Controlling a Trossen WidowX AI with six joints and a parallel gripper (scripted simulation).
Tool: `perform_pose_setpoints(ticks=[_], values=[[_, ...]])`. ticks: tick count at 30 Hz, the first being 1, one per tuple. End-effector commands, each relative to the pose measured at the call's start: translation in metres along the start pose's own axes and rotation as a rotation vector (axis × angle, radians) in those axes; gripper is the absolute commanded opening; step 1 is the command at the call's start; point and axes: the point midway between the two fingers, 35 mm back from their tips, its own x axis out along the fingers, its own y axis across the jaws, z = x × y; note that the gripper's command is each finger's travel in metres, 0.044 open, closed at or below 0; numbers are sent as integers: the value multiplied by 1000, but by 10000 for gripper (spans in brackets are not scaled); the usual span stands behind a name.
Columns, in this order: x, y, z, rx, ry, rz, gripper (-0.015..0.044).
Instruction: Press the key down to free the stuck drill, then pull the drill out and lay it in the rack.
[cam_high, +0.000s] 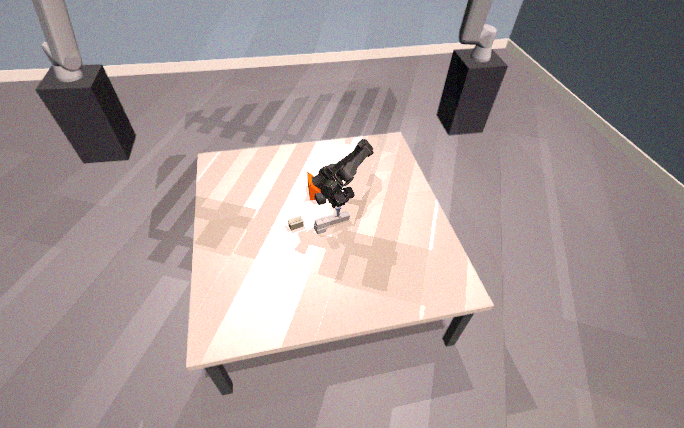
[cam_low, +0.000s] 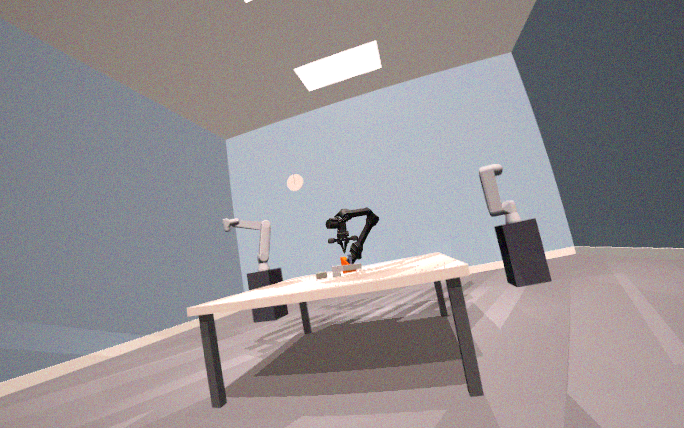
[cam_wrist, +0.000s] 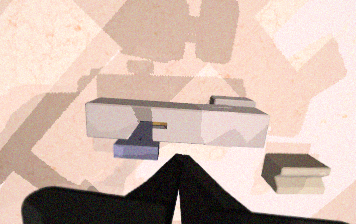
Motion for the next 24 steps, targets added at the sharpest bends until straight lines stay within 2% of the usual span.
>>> perform_pose_setpoints(ticks=[1,24], values=[[0,28,-4,-73,32,74,0],[15,31,-4,-73,31,75,0]])
